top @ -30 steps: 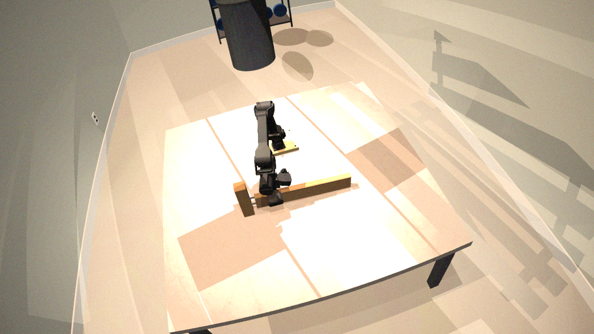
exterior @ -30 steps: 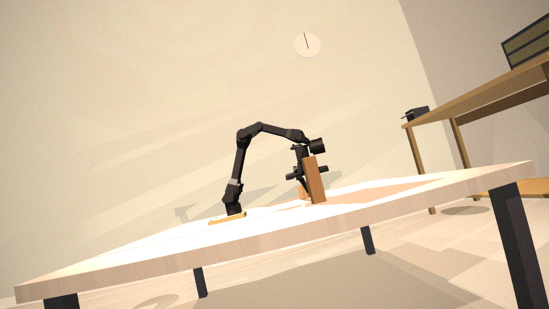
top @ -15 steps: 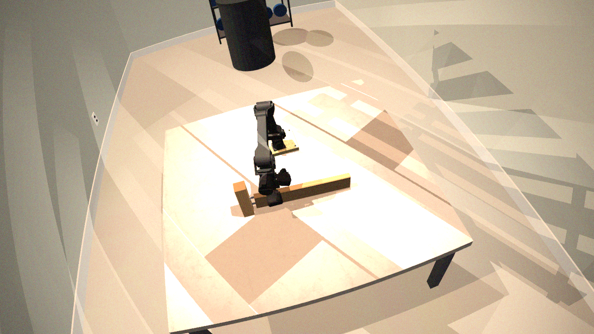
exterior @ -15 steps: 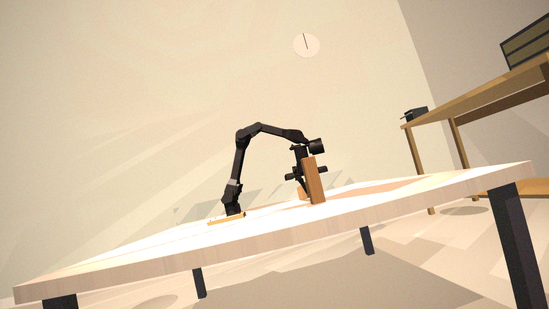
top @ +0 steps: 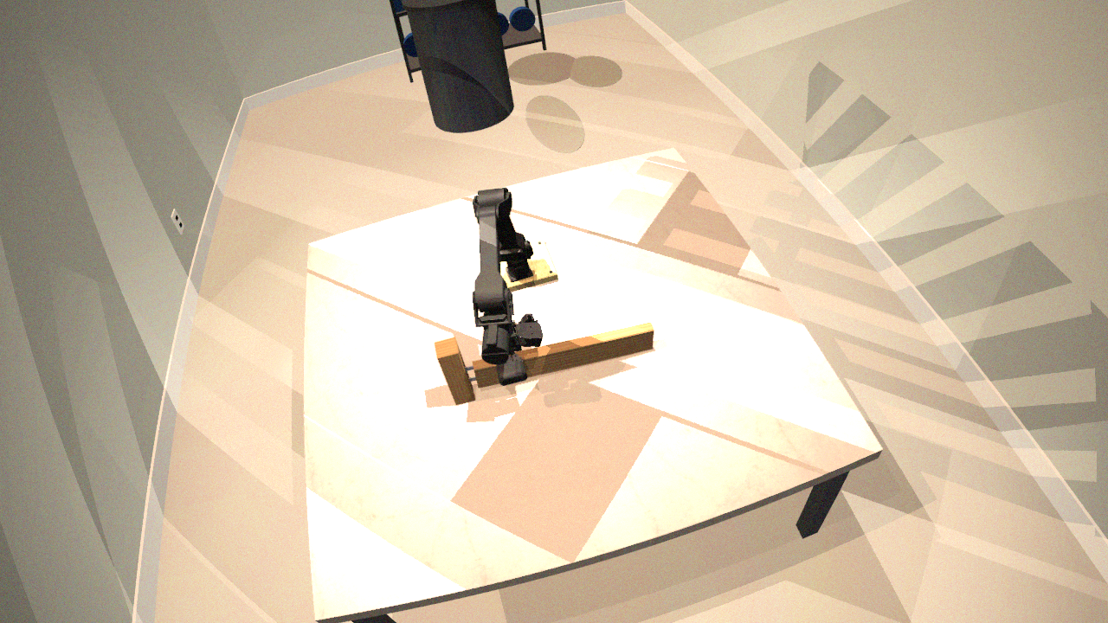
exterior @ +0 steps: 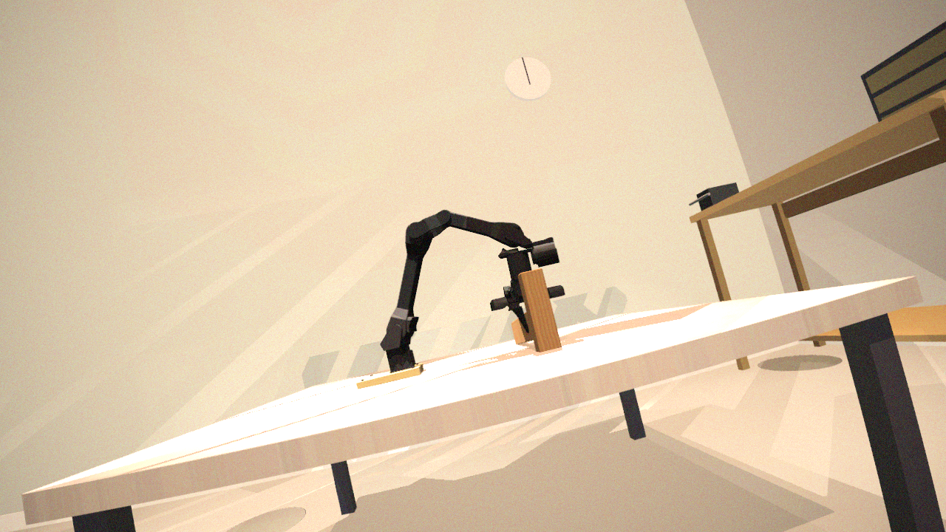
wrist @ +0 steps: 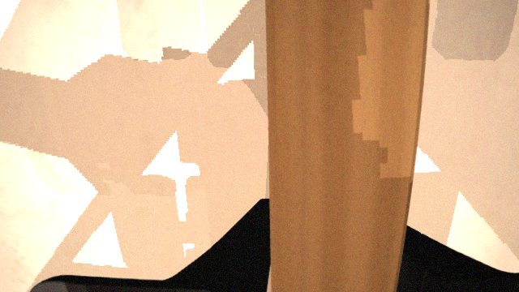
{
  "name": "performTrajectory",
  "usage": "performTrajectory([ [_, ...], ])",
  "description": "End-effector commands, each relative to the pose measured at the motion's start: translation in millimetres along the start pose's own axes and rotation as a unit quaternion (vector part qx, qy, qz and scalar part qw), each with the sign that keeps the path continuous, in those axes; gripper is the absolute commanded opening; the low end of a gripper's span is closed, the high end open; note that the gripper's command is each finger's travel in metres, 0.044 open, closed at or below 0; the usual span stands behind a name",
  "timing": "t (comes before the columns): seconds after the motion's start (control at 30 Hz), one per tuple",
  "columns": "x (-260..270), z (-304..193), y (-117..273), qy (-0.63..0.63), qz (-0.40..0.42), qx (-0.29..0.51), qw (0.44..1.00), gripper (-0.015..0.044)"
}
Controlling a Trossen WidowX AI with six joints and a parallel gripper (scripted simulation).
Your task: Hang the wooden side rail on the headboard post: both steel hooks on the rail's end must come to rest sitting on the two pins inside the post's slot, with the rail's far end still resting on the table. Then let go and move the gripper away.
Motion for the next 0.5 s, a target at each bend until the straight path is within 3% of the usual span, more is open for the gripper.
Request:
performTrajectory([
  [0.0, -2.4, -1.1, 5.3, 0.003, -0.007, 0.003, 1.000, 0.0000],
  [0.47, -3.8, -2.3, 5.3, 0.003, -0.007, 0.003, 1.000, 0.0000],
])
Point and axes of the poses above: the point midway between the two fingers, 35 mm back from their tips, its own y axis back along the fingers, its own x axis across the jaws, z = x × y, the point moved 5 cm from there along y, back along the fingers, and after that the axes turned 3 degrees about -y, right-handed, at the moved point
